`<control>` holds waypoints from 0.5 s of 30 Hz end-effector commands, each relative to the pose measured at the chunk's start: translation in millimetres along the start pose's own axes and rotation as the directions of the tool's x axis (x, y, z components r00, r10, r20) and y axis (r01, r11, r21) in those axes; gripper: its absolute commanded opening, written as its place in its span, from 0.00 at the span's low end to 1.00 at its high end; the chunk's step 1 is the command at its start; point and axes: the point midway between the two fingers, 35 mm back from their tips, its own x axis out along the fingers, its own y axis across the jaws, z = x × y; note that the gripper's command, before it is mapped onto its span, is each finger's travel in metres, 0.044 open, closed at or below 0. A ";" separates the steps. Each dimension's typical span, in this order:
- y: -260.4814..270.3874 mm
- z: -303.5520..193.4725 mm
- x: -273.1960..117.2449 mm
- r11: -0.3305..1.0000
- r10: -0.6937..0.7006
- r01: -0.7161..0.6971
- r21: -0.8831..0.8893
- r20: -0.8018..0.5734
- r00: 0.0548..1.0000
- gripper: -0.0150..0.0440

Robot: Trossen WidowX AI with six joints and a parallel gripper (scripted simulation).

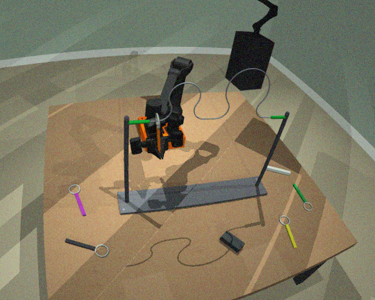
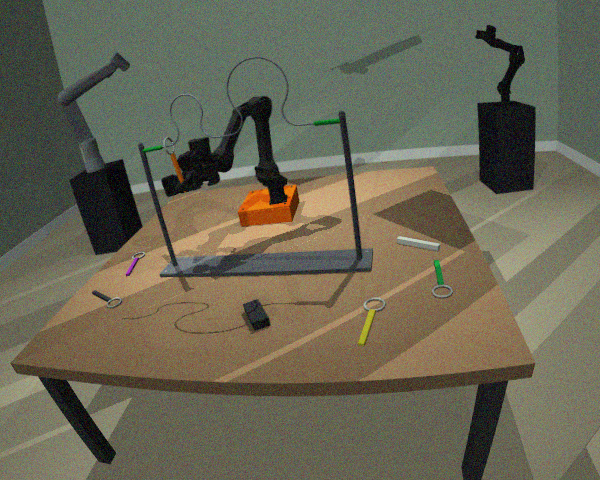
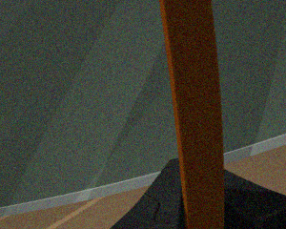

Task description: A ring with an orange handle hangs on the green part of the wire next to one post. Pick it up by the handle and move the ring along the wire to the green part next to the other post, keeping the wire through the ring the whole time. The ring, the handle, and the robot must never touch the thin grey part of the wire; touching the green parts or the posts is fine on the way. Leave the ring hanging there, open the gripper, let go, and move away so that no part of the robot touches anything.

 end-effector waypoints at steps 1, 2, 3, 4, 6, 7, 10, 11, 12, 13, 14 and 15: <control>11.9 0.2 -0.6 0.998 -0.003 0.003 0.063 0.002 1.000 0.00; 14.9 0.3 -0.6 0.997 -0.003 0.003 0.079 0.002 1.000 0.00; 16.8 0.4 -0.5 0.996 -0.003 0.003 0.090 0.002 1.000 0.00; 19.1 0.7 -0.5 0.995 -0.003 0.003 0.103 0.002 1.000 0.00; 25.4 1.4 -0.4 0.990 -0.003 0.003 0.139 0.002 1.000 0.00; 28.8 1.9 -0.4 0.987 -0.003 0.003 0.159 0.002 1.000 0.00; 39.2 3.9 -0.3 0.975 -0.003 0.002 0.221 0.002 1.000 0.00; 42.8 4.8 -0.2 0.970 -0.003 0.002 0.242 0.002 1.000 0.00; 46.4 5.8 -0.2 0.964 -0.003 0.002 0.264 0.003 1.000 0.00; 49.8 6.7 -0.3 0.959 -0.002 0.002 0.285 0.001 1.000 0.00; 52.1 7.5 -1.0 0.954 0.000 0.002 0.299 -0.004 1.000 0.00; 54.6 8.3 -2.0 0.949 0.003 0.001 0.314 -0.012 1.000 0.00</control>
